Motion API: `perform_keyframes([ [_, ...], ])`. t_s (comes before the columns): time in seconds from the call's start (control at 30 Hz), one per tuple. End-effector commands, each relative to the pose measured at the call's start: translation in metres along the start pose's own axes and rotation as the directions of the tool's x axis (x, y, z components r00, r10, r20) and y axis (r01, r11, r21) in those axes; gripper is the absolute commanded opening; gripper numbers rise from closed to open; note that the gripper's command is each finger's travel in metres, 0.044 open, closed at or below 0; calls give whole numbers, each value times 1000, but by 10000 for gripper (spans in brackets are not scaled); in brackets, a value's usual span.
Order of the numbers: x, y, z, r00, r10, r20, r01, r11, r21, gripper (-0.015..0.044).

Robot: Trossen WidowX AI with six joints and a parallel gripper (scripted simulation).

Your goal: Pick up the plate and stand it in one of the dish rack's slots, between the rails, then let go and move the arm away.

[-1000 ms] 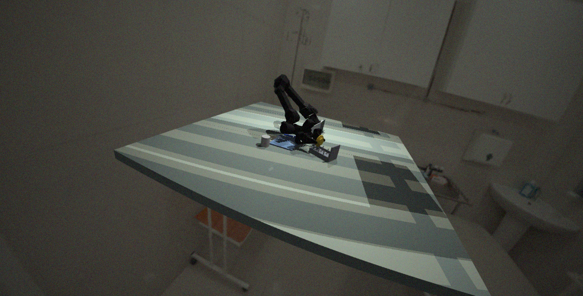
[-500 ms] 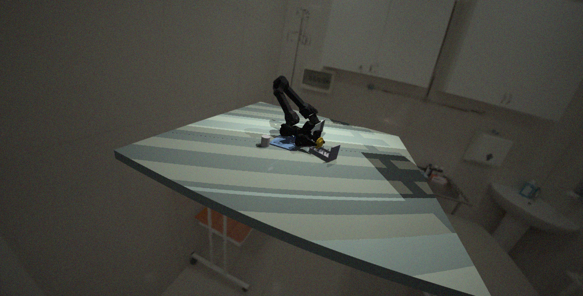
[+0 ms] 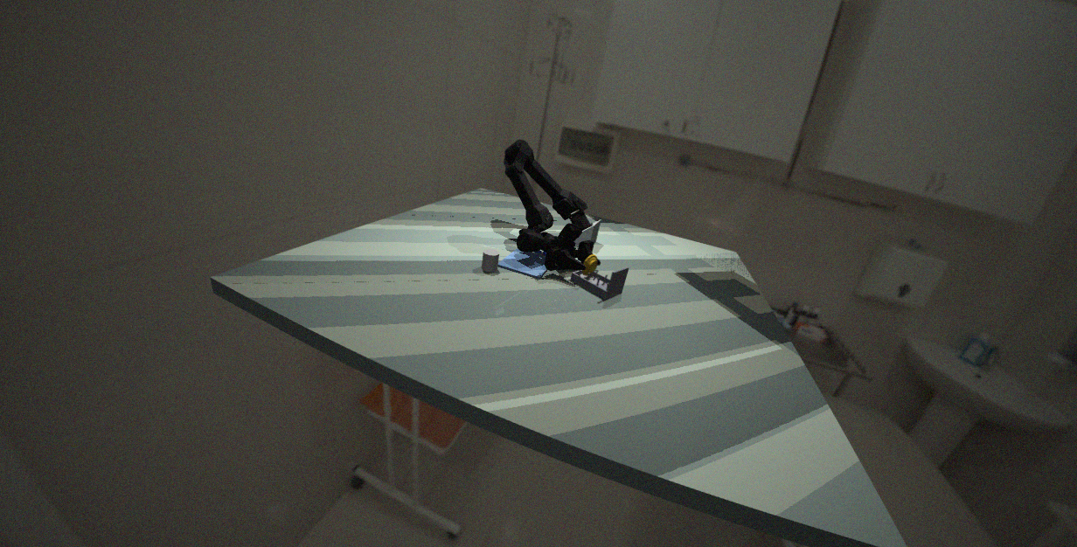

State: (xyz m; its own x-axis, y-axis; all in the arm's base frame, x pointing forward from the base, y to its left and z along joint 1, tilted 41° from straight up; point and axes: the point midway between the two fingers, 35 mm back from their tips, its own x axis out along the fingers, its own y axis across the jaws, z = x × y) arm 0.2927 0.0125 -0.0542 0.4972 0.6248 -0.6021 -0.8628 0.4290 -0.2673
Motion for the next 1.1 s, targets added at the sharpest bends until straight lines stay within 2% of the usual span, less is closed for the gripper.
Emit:
perform_keyframes([
  [0.0, 0, 0, 0, 1000, 0, 0, 0, 1000, 0, 400],
  [0.27, 1, -2, 8, 1000, 2, -3, -2, 1000, -1, 400],
  [0.57, 3, -7, 114, 1000, -1, 1, 1, 1000, -1, 400],
  [0.77, 4, -9, 117, 1000, 3, -11, -3, 1000, 17, 400],
  [1.07, 12, -3, 118, 977, 68, -201, -20, 972, 233, 400],
])
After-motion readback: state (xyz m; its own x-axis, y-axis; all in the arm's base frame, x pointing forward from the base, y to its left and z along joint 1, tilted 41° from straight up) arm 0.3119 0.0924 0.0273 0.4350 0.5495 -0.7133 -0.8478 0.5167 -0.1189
